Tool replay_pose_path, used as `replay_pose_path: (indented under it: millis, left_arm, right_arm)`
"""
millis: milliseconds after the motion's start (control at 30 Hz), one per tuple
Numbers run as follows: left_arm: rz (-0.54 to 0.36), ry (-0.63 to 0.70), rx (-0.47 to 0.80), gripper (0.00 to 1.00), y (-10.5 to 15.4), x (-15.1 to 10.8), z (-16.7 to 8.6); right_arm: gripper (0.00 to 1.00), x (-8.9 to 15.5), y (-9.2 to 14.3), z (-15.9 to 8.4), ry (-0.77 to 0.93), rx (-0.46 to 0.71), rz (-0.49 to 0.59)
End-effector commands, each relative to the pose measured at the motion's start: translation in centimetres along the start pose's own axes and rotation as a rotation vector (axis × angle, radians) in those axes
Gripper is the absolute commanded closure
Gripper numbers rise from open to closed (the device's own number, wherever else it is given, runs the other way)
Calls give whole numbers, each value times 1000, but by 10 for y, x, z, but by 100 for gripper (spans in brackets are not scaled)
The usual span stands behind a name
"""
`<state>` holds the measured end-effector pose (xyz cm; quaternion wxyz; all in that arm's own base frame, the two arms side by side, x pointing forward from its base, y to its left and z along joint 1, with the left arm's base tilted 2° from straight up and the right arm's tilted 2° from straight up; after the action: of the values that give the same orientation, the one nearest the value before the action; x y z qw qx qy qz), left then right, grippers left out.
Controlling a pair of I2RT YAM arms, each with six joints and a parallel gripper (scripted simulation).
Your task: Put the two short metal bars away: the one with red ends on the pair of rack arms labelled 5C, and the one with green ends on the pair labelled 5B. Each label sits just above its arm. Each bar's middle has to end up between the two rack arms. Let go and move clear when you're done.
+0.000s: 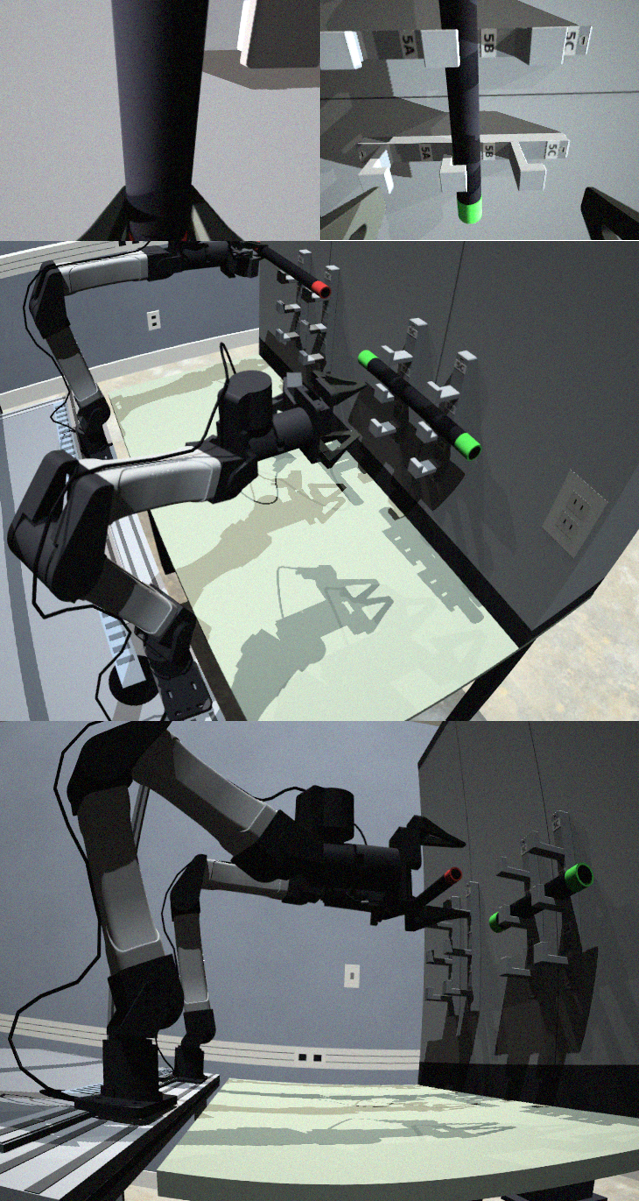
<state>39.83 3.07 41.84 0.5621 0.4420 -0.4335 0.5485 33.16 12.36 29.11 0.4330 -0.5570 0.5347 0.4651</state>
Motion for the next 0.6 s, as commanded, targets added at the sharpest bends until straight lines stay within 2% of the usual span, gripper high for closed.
replay_pose_path:
  millis: [0,567]
  left_arm:
    - [55,9,-15,100,14,13,1]
    - [55,9,-15,100,24,5,0]
  right_arm:
    - [0,11,-1,2,17,7,16]
    - [0,11,-1,2,17,7,16]
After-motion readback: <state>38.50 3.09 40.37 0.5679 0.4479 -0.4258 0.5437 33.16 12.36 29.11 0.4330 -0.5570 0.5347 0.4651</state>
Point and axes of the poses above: on each arm, the point where the finger pads meet when closed, its own y axis back along the fingers, its own x axis across the jaws, z = x × y, the point moved 5 cm from there along y, back along the fingers, and after that the axes turned 13 degrees about y, right-handed, at the moved point
